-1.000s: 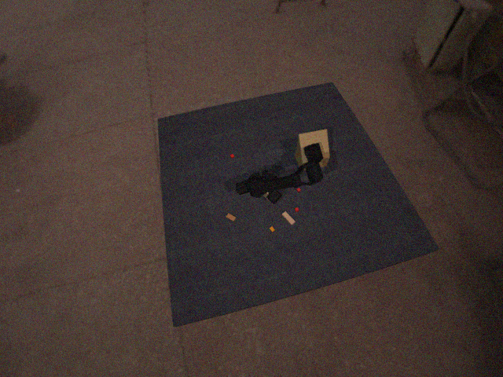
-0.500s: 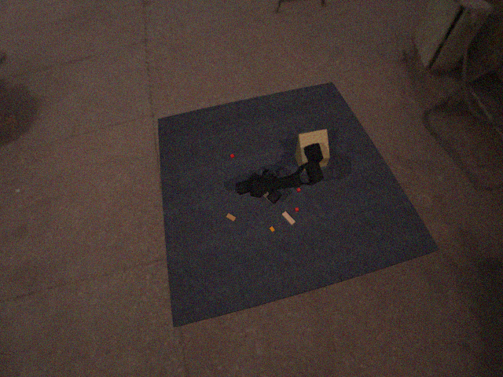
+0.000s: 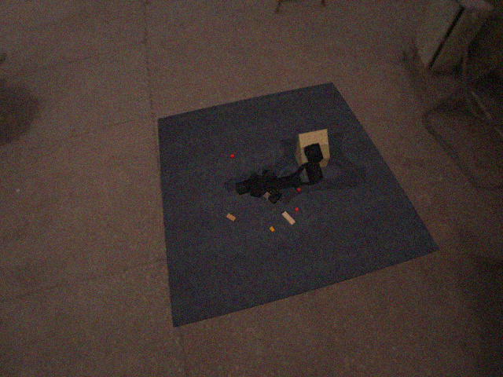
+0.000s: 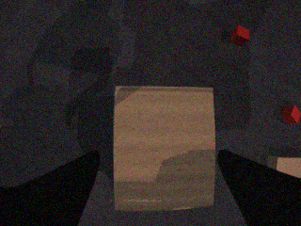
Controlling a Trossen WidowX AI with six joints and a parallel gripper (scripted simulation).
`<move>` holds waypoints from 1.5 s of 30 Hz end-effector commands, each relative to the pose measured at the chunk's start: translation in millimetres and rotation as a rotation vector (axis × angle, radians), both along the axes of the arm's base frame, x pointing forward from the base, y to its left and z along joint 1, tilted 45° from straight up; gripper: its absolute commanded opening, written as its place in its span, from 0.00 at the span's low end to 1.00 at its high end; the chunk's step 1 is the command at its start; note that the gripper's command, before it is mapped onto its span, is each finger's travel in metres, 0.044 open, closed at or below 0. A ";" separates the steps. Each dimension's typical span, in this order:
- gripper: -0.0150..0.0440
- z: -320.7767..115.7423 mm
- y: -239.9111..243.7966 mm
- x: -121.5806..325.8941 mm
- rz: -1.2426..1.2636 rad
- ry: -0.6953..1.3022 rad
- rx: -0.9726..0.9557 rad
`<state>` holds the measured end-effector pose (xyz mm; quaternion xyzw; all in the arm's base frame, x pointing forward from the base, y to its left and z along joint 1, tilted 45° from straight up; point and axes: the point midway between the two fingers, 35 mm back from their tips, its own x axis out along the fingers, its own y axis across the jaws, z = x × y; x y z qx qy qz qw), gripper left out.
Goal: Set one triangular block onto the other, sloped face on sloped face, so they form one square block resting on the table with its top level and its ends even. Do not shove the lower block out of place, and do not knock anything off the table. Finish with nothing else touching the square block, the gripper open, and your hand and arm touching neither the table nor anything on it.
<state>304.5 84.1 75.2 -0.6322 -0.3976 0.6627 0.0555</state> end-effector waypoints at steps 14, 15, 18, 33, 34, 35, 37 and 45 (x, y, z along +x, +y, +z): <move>1.00 87.5 -63.6 18.3 -0.129 -0.030 -0.023; 1.00 83.6 -62.4 19.4 -0.135 -0.038 -0.020; 1.00 83.6 -62.4 19.4 -0.135 -0.038 -0.020; 1.00 83.6 -62.4 19.4 -0.135 -0.038 -0.020; 1.00 83.6 -62.4 19.4 -0.135 -0.038 -0.020; 1.00 83.6 -62.4 19.4 -0.135 -0.038 -0.020; 1.00 83.6 -62.4 19.4 -0.135 -0.038 -0.020; 1.00 83.6 -62.4 19.4 -0.135 -0.038 -0.020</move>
